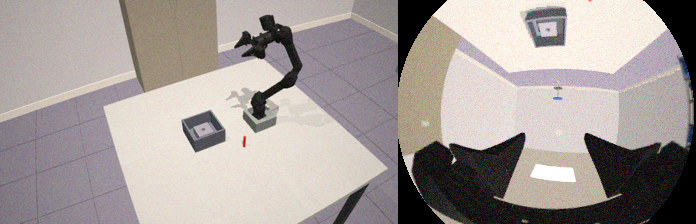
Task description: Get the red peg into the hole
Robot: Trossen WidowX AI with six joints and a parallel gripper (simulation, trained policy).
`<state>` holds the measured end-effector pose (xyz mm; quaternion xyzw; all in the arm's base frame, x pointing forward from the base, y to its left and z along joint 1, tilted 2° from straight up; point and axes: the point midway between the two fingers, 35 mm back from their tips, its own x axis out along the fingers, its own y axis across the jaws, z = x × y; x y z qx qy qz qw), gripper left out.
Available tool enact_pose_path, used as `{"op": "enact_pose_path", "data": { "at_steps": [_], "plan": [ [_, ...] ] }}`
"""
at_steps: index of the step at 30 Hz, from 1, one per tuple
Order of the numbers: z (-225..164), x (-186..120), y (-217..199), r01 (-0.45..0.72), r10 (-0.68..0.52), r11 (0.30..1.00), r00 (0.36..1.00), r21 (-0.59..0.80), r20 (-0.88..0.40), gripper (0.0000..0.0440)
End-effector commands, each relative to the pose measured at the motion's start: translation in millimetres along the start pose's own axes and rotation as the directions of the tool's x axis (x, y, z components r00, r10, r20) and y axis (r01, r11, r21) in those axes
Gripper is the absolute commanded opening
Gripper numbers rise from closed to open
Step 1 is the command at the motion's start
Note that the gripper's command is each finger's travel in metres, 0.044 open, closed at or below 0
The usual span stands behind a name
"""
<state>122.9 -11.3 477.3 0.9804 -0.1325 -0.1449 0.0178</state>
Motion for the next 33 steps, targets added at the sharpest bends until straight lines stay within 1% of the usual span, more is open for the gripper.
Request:
{"op": "enact_pose_path", "data": {
  "at_steps": [1, 3, 9, 14, 18, 25, 33],
  "plan": [
    [2.2, 3.3, 2.3, 0.008, -0.008, 1.0, 1.0, -0.006, 0.014, 0.0417],
    [8.8, 10.6, 6.1, 0.033, -0.032, 0.999, 0.998, -0.012, 0.05, 0.044],
    [37.9, 41.0, 17.2, 0.145, -0.133, 0.989, 0.969, -0.043, 0.21, 0.044],
    [62.5, 68.6, 20.9, 0.261, -0.212, 0.959, 0.916, -0.107, 0.34, 0.044],
    [81.4, 86.9, 18.4, 0.361, -0.266, 0.92, 0.861, -0.152, 0.433, 0.044],
    [110.0, 113.2, 8.0, 0.529, -0.327, 0.815, 0.758, -0.237, 0.565, 0.044],
    [139.9, 133.6, -10.3, 0.702, -0.356, 0.64, 0.632, -0.313, 0.689, 0.044]
  ]
}}
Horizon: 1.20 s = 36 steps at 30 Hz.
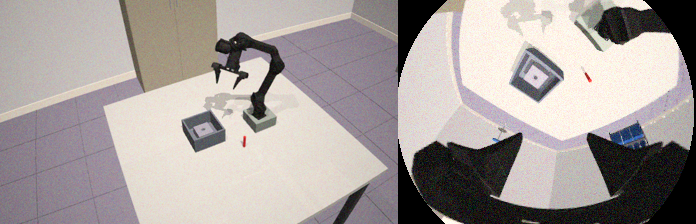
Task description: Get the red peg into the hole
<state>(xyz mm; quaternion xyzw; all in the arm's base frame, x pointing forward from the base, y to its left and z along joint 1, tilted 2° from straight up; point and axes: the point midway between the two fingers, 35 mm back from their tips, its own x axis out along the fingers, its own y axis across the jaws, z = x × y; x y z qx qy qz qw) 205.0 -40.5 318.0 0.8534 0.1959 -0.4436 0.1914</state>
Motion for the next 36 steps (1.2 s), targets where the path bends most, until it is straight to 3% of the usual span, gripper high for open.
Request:
{"op": "enact_pose_path", "data": {
  "at_steps": [1, 9, 17, 26, 36],
  "plan": [
    [2.7, 17.8, -5.4, 0.065, -0.06, 0.993, 0.996, -0.097, 0.061, 0.044],
    [5.7, 52.1, -21.5, 0.216, -0.166, 0.928, 0.969, -0.303, 0.183, 0.044],
    [10.7, 82.0, -42.6, 0.37, -0.24, 0.798, 0.92, -0.477, 0.311, 0.044],
    [20.1, 111.1, -70.7, 0.534, -0.285, 0.584, 0.84, -0.611, 0.462, 0.044],
    [36.9, 140.1, -106.1, 0.688, -0.277, 0.291, 0.725, -0.665, 0.63, 0.044]
  ]
}}
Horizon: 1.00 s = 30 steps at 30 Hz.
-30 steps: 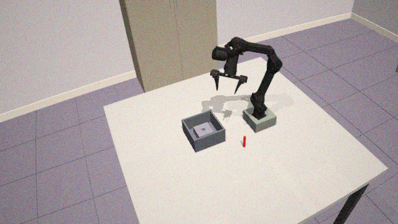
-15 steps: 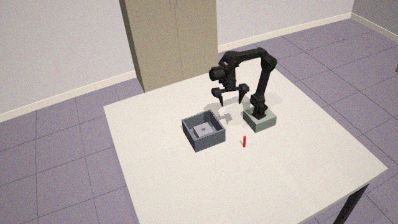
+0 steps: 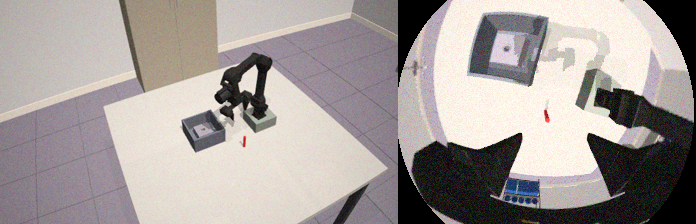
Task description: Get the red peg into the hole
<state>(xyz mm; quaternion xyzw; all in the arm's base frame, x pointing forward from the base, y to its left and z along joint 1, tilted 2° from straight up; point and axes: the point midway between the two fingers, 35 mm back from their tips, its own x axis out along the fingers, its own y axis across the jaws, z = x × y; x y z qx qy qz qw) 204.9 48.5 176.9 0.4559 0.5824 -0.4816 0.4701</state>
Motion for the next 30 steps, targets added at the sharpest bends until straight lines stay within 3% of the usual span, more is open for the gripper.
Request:
{"op": "enact_pose_path", "data": {
  "at_steps": [1, 12, 30],
  "plan": [
    [-7.6, 16.9, -2.9, 0.068, -0.064, 0.992, 0.997, -0.103, 0.045, 0.044],
    [-29.7, 70.4, -6.1, 0.225, -0.165, 0.911, 0.967, -0.346, 0.193, 0.044],
    [-35.7, 153.3, 9.7, 0.245, -0.084, 0.817, 0.946, -0.521, 0.313, 0.044]
  ]
}}
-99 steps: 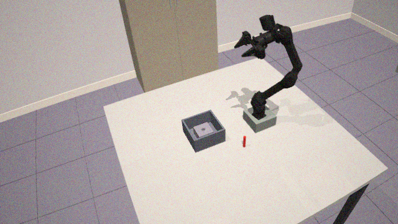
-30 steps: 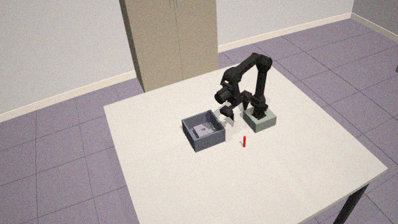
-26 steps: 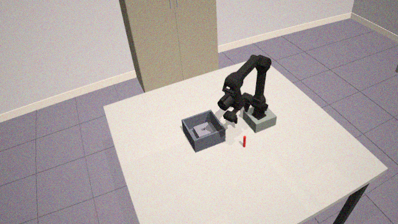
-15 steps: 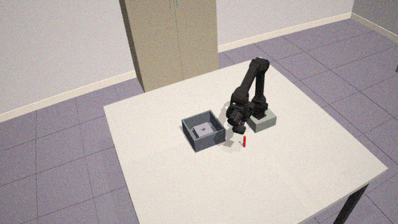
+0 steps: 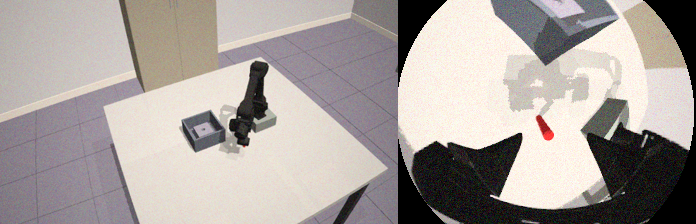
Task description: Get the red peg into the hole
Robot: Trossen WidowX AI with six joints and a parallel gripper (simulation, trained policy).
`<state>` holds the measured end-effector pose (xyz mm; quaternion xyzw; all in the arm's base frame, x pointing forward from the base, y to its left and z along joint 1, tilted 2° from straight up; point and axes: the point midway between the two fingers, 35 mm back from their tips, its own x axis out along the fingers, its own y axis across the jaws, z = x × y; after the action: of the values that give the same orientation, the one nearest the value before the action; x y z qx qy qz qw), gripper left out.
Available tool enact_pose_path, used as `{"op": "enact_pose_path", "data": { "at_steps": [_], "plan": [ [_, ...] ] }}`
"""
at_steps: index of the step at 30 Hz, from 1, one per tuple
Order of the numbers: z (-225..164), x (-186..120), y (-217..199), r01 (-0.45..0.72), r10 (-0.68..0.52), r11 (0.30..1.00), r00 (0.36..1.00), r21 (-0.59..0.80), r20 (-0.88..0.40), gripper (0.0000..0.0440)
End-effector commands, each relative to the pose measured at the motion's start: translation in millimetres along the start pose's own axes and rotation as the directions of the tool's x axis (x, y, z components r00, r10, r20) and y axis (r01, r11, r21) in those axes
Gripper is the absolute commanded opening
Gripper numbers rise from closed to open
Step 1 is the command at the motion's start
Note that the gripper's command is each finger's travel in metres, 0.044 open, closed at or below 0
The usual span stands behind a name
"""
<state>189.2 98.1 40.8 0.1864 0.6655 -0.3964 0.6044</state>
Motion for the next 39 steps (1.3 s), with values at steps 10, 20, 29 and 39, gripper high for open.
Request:
{"op": "enact_pose_path", "data": {
  "at_steps": [10, 20, 29, 39],
  "plan": [
    [2.3, 51.1, 12.7, -0.028, 0.033, 0.997, 0.997, -0.068, 0.069, 0.0412],
    [-0.4, 73.1, 9.6, 0.007, -0.002, 0.997, 0.998, -0.083, 0.061, 0.0157],
    [5.2, 69.0, 5.7, 0.049, -0.042, 0.994, 0.996, -0.094, 0.079, 0.0],
    [28.9, 27.7, -2.2, 0.051, -0.037, 0.995, 0.987, -0.088, 0.156, 0.0]
  ]
}}
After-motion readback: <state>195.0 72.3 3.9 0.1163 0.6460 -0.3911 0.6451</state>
